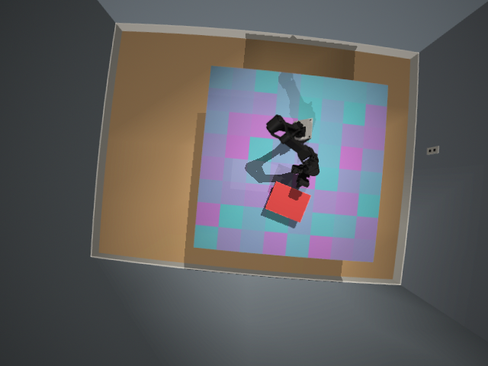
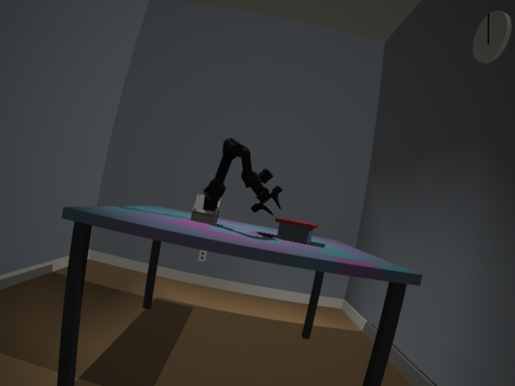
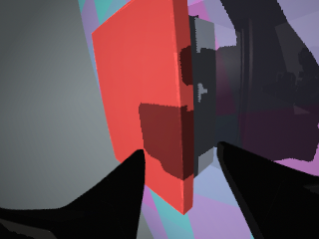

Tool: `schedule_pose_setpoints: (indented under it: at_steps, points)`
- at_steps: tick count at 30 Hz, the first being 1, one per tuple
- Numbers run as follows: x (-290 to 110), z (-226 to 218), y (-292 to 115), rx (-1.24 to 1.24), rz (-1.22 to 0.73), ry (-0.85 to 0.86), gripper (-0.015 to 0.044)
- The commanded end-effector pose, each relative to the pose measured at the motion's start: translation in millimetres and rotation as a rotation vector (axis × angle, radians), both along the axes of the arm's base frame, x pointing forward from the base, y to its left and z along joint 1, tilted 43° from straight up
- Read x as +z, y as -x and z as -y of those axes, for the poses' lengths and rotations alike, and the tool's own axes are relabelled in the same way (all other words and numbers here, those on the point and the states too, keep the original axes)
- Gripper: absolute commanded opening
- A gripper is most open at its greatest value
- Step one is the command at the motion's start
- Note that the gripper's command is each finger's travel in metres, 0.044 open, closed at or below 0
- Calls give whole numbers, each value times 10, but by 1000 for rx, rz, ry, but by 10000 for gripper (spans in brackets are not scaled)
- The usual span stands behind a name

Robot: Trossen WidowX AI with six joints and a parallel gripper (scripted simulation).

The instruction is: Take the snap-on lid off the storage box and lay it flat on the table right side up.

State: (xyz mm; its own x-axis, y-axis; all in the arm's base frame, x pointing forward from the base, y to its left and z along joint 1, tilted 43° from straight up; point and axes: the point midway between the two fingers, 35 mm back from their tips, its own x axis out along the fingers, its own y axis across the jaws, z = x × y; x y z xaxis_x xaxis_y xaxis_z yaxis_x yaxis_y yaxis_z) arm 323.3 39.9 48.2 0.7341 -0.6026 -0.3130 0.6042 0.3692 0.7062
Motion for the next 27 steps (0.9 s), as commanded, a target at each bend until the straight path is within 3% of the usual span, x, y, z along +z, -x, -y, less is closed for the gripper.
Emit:
schedule_pose_setpoints:
  at_steps: [1,27]
  points:
    - [-39,43,-50,2,-9,1,235]
    - [-156,306,-354,3,-4,5,235]
